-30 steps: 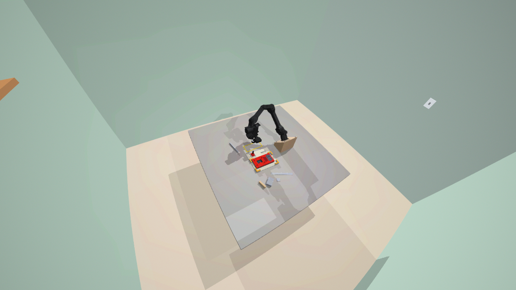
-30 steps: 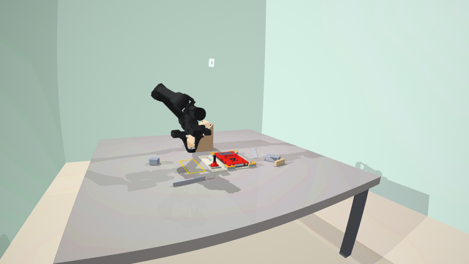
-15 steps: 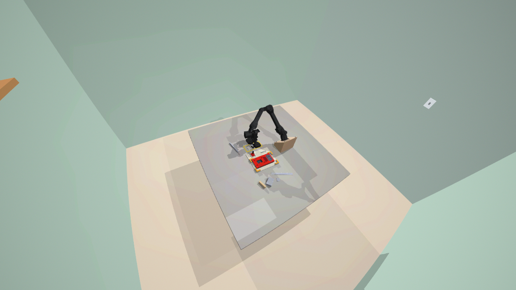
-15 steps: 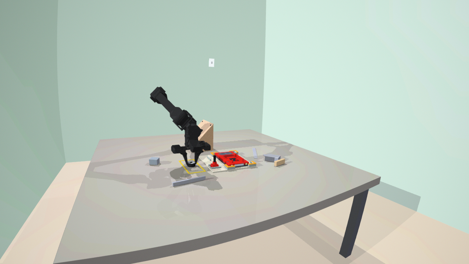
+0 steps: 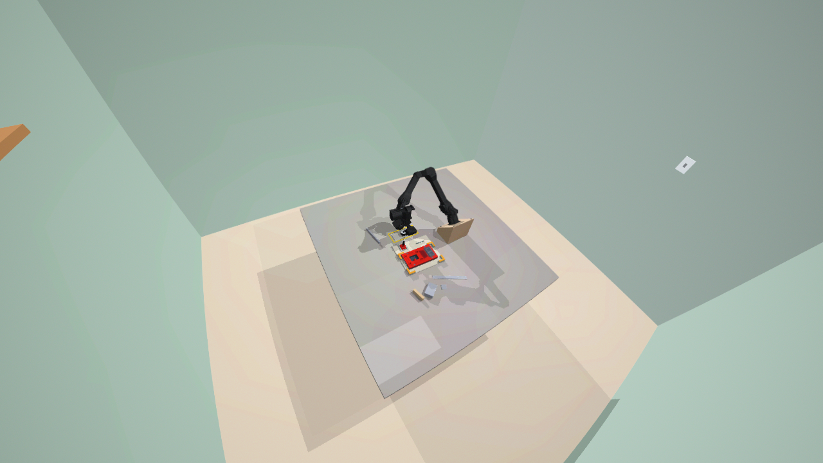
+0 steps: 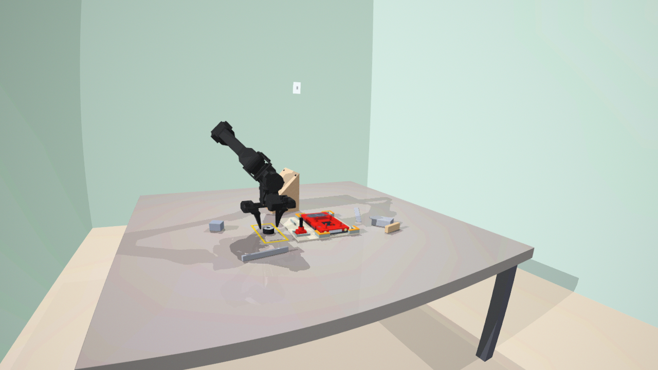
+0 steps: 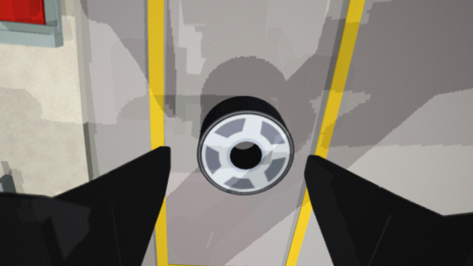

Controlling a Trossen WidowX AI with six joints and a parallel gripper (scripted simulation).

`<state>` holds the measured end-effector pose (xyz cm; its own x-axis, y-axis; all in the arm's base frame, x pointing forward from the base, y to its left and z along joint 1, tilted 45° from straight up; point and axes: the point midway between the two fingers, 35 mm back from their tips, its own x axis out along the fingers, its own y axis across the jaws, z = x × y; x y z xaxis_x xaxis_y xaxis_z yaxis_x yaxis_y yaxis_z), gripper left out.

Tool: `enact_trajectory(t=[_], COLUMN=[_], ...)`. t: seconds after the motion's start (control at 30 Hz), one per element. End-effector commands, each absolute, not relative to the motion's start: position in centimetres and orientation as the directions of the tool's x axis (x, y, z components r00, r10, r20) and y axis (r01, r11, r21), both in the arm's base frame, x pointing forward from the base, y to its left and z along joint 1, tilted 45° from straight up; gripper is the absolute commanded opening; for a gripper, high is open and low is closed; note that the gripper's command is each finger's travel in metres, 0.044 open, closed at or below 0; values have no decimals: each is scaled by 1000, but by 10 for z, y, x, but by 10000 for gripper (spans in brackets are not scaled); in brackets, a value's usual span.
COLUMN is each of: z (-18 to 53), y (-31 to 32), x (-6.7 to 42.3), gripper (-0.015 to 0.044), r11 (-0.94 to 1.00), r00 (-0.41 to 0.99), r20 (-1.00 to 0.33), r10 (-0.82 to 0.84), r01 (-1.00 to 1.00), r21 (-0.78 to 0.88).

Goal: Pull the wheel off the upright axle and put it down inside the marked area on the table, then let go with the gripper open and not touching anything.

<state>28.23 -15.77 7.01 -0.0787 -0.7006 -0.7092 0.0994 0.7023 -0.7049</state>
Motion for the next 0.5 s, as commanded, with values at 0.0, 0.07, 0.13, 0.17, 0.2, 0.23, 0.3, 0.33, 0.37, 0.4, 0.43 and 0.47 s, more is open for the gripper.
enact_trajectory(t=[0.0,0.07,0.13,0.17,0.2,0.23,0.3,0.33,0.37,0.4,0.43,0.47], z=[87,98,106,108,108,100,101,102,103,104,105,105], y=[-143,-131,-123,-122,-122,-124,-112,-104,-96,-89,-82,-75], x=[288,289,288,288,288,288,280,274,267,261,254,247], gripper=[300,300,300,300,300,326,379,405,431,440,440,440], r11=[700,700,699,698,698,704,707,709,710,710,711,710], r00=[-62,-61,-60,-60,-60,-60,-60,-59,-60,-60,-60,-61], r20=[-707,-707,-705,-705,-705,-709,-713,-714,-716,-716,-717,-716], r10=[-704,-705,-706,-706,-706,-702,-699,-697,-696,-695,-695,-695], r01=[105,103,102,102,102,94,94,94,94,95,95,95], r21=[-706,-707,-708,-708,-708,-704,-701,-699,-698,-697,-697,-698])
